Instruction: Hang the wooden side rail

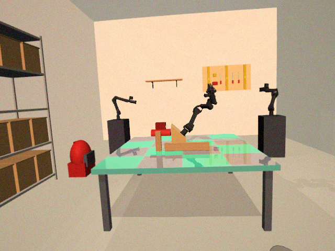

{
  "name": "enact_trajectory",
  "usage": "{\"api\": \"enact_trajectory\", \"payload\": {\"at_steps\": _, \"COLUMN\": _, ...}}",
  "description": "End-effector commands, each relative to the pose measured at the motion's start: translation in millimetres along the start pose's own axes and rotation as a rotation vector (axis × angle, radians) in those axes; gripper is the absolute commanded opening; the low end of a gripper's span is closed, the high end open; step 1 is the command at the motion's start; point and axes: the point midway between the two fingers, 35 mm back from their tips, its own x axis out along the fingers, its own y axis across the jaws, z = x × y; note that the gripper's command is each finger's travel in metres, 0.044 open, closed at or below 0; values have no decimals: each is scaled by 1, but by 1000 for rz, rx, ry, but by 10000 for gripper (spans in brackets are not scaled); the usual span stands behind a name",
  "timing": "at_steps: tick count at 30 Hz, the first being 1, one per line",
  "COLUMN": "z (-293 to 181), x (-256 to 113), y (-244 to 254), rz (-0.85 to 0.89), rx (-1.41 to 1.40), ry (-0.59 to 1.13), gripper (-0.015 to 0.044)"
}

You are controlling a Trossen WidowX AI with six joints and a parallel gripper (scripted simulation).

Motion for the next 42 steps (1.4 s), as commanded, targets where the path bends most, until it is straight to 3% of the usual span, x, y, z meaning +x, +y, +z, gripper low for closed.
{"api": "enact_trajectory", "payload": {"at_steps": 1, "z": 0, "x": 0, "y": -2, "rz": 0, "rx": -11, "ry": 5, "gripper": 426}}
{"api": "enact_trajectory", "payload": {"at_steps": 11, "z": 26, "x": -25, "y": -127, "rz": -60, "rx": -590, "ry": 279, "gripper": 440}}
{"api": "enact_trajectory", "payload": {"at_steps": 23, "z": 145, "x": -55, "y": -246, "rz": -249, "rx": -1223, "ry": 561, "gripper": 440}}
{"api": "enact_trajectory", "payload": {"at_steps": 32, "z": 263, "x": -86, "y": -287, "rz": -482, "rx": -1583, "ry": 737, "gripper": 440}}
{"api": "enact_trajectory", "payload": {"at_steps": 42, "z": 400, "x": -138, "y": -279, "rz": -841, "rx": -1851, "ry": 913, "gripper": 440}}
